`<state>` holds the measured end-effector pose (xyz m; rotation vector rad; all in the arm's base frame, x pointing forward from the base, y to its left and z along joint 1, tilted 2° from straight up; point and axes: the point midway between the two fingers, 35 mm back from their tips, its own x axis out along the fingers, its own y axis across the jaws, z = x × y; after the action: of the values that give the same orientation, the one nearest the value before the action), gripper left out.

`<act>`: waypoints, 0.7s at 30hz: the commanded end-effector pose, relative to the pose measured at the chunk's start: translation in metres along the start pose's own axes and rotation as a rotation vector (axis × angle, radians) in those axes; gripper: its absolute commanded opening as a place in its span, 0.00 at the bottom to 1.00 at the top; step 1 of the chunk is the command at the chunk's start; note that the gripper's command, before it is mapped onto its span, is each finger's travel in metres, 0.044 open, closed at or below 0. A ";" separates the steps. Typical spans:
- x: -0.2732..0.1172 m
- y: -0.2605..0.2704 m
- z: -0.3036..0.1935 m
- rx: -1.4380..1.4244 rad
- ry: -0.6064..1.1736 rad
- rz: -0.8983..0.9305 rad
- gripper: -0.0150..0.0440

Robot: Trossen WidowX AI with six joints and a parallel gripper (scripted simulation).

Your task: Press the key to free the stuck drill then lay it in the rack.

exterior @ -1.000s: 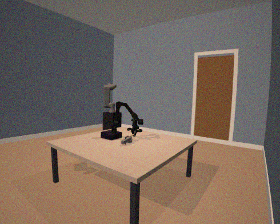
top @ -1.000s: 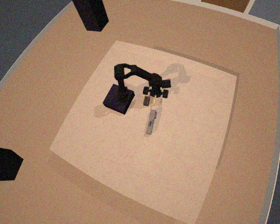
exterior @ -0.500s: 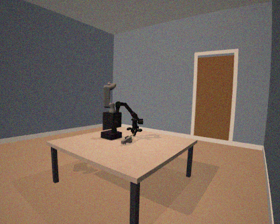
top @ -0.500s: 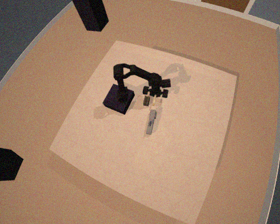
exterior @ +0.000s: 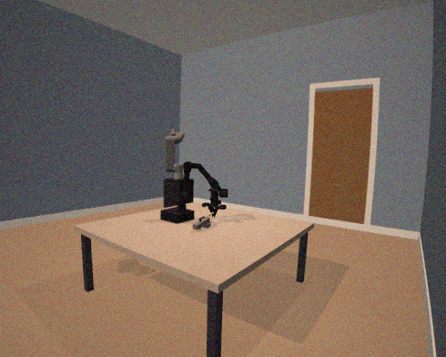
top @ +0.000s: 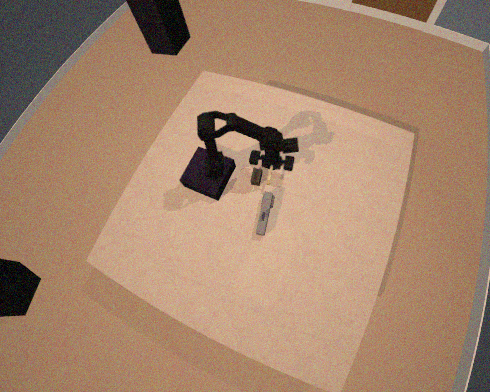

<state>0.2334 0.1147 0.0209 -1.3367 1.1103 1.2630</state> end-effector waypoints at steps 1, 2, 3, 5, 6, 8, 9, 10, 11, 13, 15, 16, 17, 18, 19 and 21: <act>-0.003 -0.001 0.000 0.004 0.002 -0.008 0.25; -0.003 -0.001 0.000 0.004 0.002 -0.008 0.25; -0.004 -0.001 0.000 0.004 0.002 -0.008 0.25; -0.004 -0.001 0.000 0.004 0.002 -0.008 0.25; -0.005 -0.001 0.000 0.004 0.002 -0.008 0.25; -0.005 -0.001 -0.001 0.004 0.002 -0.008 0.25; -0.005 -0.001 -0.001 0.004 0.002 -0.008 0.25; -0.006 -0.001 -0.001 0.004 0.002 -0.008 0.25; -0.006 -0.001 -0.001 0.004 0.002 -0.008 0.25; -0.006 -0.001 -0.001 0.004 0.002 -0.008 0.25; -0.007 -0.001 -0.001 0.004 0.002 -0.008 0.25; -0.007 -0.001 -0.001 0.004 0.002 -0.008 0.25; -0.008 -0.001 -0.001 0.004 0.002 -0.008 0.25; -0.008 -0.001 -0.001 0.004 0.002 -0.008 0.25; -0.008 -0.001 -0.001 0.004 0.002 -0.008 0.25; -0.009 -0.001 -0.001 0.004 0.002 -0.008 0.25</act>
<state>0.2324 0.1142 0.0267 -1.3368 1.1100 1.2628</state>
